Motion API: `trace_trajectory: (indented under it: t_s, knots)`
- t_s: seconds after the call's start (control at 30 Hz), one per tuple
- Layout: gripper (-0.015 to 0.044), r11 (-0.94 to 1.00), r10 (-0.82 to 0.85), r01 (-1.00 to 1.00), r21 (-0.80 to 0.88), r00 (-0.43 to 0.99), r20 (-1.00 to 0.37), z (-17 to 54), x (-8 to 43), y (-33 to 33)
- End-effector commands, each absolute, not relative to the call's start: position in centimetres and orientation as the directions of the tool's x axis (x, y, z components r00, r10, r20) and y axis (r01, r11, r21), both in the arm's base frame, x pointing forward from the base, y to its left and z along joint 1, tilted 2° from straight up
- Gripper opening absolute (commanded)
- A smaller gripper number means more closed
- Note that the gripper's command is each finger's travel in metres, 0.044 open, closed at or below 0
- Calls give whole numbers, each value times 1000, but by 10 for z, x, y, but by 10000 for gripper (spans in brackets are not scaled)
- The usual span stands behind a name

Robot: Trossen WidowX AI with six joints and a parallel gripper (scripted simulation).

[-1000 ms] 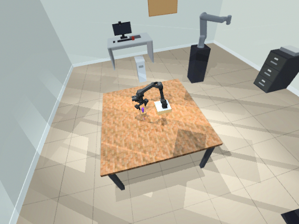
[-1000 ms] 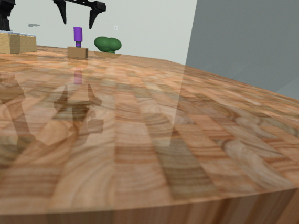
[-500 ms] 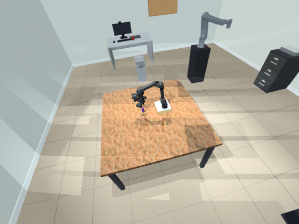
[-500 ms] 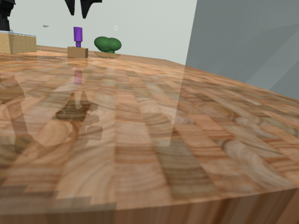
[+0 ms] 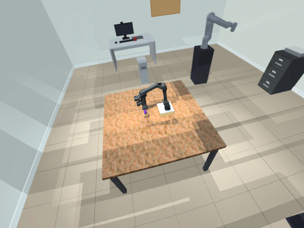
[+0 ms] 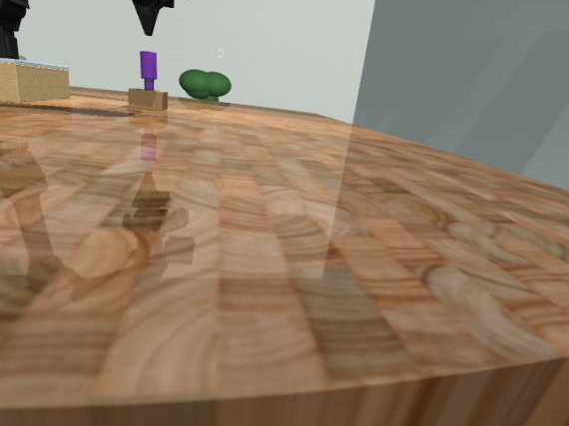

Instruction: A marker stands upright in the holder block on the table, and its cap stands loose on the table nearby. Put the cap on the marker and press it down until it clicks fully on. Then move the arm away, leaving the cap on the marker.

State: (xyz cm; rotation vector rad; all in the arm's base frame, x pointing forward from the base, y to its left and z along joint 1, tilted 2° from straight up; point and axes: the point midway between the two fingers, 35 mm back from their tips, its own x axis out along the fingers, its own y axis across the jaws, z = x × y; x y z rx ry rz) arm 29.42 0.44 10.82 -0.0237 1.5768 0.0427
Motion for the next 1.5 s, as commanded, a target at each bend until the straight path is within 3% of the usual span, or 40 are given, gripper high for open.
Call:
trace_trajectory:
  t_s: [0.0, 1.1, 1.33, 1.47]
  knots:
    - [0, 998, 9, -64, 9, -6, -1000, 108, 294, 4]
    - [0, 998, 9, -64, 9, -6, -1000, 67, 295, 4]
    - [0, 998, 8, -60, 8, 8, -1000, 75, 298, 4]
    - [0, 998, 8, -60, 8, 7, -1000, 117, 301, 4]
